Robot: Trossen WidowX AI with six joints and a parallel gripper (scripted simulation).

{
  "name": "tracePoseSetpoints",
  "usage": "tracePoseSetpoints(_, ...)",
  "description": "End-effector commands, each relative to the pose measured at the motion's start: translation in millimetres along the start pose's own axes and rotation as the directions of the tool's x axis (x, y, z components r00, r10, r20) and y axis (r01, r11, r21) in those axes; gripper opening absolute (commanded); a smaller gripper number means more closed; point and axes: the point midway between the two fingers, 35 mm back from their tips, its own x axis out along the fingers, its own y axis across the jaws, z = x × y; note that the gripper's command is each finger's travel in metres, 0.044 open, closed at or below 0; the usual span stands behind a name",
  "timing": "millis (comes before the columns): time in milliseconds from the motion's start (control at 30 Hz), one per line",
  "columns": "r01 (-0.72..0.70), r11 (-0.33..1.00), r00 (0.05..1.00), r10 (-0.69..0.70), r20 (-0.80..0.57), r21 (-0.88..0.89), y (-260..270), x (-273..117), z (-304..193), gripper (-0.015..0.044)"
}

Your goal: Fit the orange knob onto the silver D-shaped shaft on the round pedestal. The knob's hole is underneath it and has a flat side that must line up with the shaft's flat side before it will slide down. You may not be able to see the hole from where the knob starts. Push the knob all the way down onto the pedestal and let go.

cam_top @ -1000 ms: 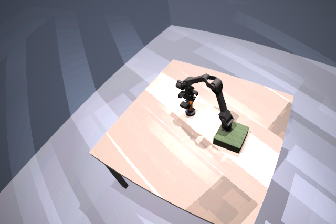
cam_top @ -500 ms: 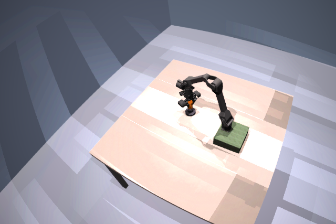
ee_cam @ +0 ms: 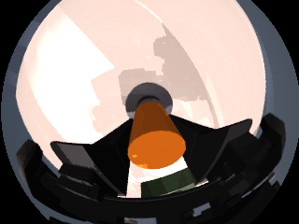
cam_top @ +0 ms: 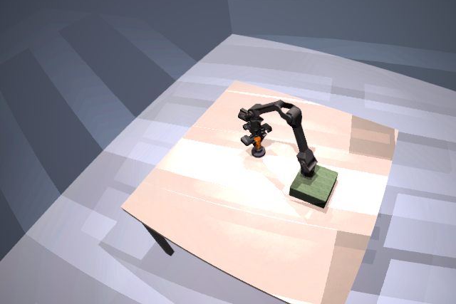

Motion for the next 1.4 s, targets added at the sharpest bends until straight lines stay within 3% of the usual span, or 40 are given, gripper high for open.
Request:
tracePoseSetpoints(0, 0.003, 1.000, 1.000, -0.003, -0.001, 0.003, -0.8, 1.2, -0.5, 0.0000)
tracePoseSetpoints(933, 0.003, 1.000, 1.000, -0.003, -0.001, 0.003, -2.9, -2.8, -7.3, 0.0000)
tracePoseSetpoints(1167, 0.003, 0.980, 1.000, -0.003, -0.001, 0.201, -2.8, -4.3, -7.3, 0.0000)
tracePoseSetpoints(1367, 0.003, 0.977, 1.000, -0.003, -0.001, 0.211, -2.5, -3.7, -6.0, 0.0000)
